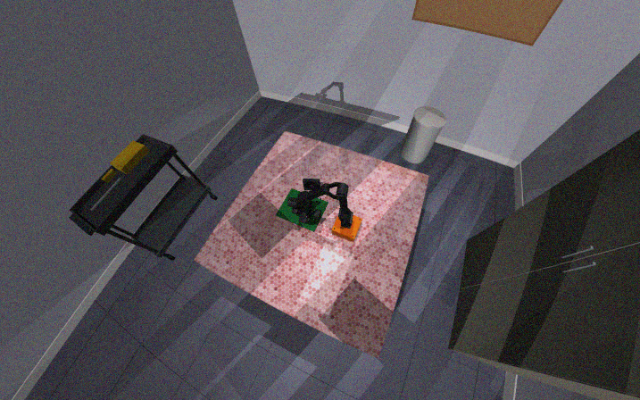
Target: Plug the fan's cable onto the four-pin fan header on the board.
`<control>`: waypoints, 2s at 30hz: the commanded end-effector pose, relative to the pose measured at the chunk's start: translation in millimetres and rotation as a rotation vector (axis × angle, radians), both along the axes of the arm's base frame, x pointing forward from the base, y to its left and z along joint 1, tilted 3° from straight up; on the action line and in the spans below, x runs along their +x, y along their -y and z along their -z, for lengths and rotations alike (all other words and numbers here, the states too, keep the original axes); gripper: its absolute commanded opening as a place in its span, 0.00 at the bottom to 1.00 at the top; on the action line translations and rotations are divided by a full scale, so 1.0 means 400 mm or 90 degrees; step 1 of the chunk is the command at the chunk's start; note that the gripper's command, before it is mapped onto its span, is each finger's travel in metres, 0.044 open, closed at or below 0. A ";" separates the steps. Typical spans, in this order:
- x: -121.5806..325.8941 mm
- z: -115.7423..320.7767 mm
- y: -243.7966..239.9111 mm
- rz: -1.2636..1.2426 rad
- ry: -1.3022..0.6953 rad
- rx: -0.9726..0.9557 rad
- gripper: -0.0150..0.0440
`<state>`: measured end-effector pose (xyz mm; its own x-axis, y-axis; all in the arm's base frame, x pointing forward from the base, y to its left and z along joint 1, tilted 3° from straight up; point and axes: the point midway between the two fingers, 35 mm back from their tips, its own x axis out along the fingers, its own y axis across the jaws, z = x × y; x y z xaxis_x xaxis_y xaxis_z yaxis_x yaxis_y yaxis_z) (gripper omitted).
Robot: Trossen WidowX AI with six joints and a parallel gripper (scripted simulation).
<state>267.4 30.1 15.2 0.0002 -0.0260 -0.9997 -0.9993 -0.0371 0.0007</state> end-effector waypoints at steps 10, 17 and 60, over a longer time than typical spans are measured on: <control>-0.006 0.057 0.004 -0.003 -0.003 -0.003 1.00; -0.007 0.071 0.005 -0.003 -0.003 -0.003 1.00; 0.021 -0.060 0.052 0.248 0.005 -0.005 0.25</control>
